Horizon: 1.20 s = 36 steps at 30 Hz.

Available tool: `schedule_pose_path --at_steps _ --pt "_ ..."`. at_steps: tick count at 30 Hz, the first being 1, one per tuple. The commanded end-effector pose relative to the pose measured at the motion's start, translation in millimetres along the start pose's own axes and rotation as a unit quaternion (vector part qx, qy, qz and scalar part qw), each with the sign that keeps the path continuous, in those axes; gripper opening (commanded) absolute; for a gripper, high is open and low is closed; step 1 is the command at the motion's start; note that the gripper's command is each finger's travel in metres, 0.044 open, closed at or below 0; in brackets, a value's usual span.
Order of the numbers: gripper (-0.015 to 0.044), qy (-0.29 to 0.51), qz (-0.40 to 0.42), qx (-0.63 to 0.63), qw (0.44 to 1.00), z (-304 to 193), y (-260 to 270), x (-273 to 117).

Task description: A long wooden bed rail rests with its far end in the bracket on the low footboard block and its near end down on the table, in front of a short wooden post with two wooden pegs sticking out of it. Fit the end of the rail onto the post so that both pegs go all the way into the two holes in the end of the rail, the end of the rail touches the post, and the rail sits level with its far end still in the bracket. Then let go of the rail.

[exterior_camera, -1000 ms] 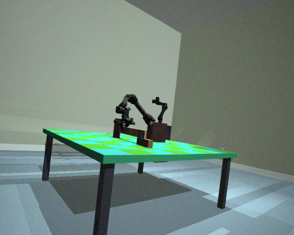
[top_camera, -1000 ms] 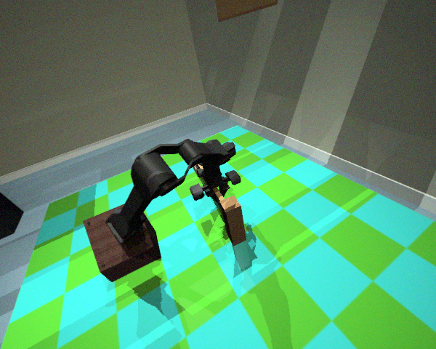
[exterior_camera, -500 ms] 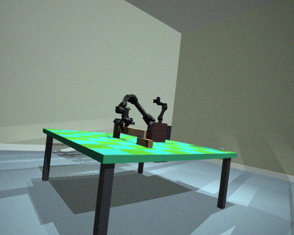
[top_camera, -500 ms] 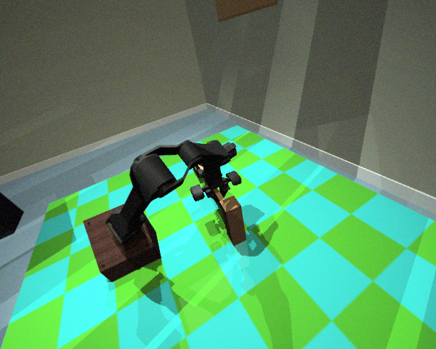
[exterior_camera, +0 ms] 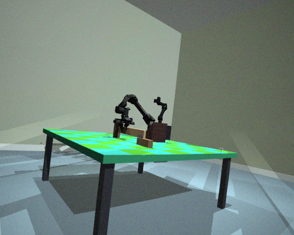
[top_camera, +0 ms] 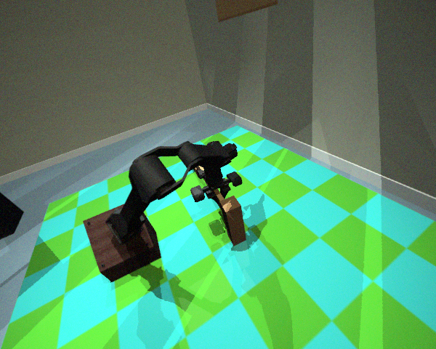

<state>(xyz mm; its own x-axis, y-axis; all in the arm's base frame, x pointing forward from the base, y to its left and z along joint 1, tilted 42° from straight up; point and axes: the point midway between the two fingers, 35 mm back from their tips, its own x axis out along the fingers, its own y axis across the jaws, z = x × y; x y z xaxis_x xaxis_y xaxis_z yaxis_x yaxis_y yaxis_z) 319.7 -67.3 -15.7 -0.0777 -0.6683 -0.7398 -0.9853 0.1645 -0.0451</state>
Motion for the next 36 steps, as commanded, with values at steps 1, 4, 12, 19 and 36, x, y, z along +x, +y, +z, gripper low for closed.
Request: schedule_pose_path --at_steps 1,4,12,19,36 --pt "0.0000 -0.001 -0.005 0.000 1.000 -3 -2 -3" --pt "0.0000 -0.001 -0.005 0.000 1.000 -4 -2 -3" --pt "0.0000 -0.001 -0.005 0.000 1.000 -6 -2 -4" --pt "0.0000 -0.001 -0.005 0.000 1.000 -9 -2 -4" --pt "0.0000 -0.001 -0.005 0.000 1.000 -14 -2 -4"
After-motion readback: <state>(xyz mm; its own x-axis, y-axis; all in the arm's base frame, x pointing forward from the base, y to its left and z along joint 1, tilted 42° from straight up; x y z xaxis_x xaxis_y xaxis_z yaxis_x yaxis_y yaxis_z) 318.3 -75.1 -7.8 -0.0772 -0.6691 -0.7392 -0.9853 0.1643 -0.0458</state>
